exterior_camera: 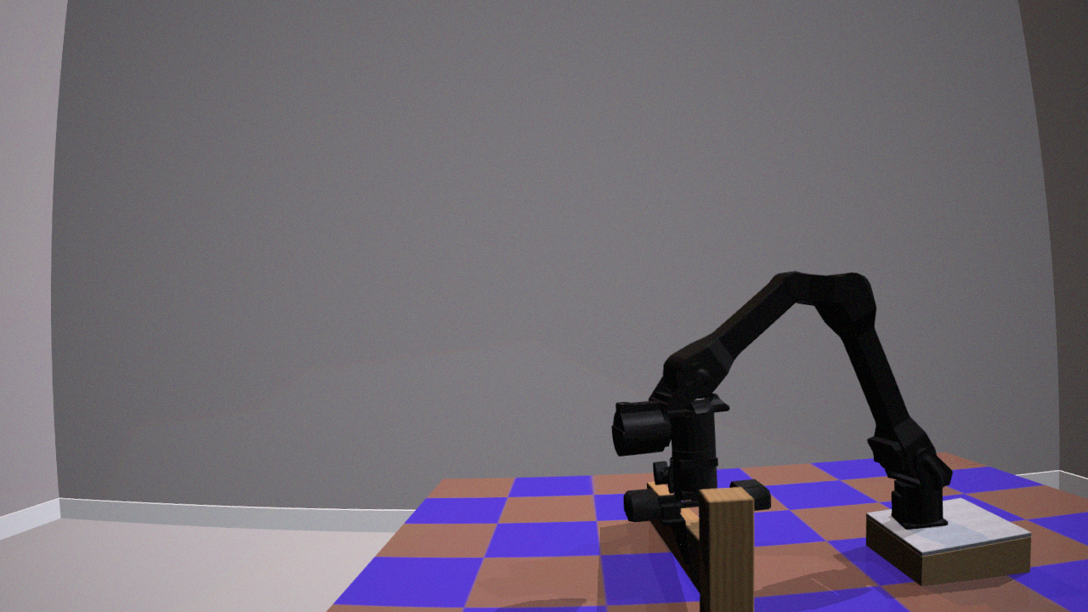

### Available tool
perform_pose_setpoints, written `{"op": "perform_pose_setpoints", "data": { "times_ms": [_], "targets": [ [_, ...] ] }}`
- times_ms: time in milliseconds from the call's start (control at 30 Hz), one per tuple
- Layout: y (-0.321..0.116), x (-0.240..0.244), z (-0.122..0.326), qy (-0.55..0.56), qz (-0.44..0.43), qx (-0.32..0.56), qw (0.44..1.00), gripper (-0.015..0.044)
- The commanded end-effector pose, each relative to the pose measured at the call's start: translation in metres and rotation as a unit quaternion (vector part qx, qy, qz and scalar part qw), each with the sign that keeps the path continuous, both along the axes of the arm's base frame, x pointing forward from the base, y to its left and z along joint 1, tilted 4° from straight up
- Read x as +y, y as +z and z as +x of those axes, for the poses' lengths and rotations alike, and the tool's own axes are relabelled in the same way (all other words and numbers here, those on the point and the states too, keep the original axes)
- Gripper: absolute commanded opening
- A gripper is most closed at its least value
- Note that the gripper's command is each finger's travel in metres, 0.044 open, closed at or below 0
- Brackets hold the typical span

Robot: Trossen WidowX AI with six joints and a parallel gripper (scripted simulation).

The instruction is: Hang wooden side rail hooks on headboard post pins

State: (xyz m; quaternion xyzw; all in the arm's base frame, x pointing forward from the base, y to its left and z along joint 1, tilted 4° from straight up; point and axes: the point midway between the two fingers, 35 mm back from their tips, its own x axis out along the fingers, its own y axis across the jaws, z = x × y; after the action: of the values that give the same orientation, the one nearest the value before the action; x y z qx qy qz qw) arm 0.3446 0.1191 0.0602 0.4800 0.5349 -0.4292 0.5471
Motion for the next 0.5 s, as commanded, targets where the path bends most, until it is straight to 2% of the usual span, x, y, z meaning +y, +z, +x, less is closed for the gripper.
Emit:
{"op": "perform_pose_setpoints", "data": {
  "times_ms": [0,467],
  "targets": [
    [0.0058,0.0023,0.0047,0.0,0.004,-0.01,1.0,0.0],
    [0.0061,0.0038,0.0057,0.0,0.004,-0.01,1.0,0.0]
  ]
}}
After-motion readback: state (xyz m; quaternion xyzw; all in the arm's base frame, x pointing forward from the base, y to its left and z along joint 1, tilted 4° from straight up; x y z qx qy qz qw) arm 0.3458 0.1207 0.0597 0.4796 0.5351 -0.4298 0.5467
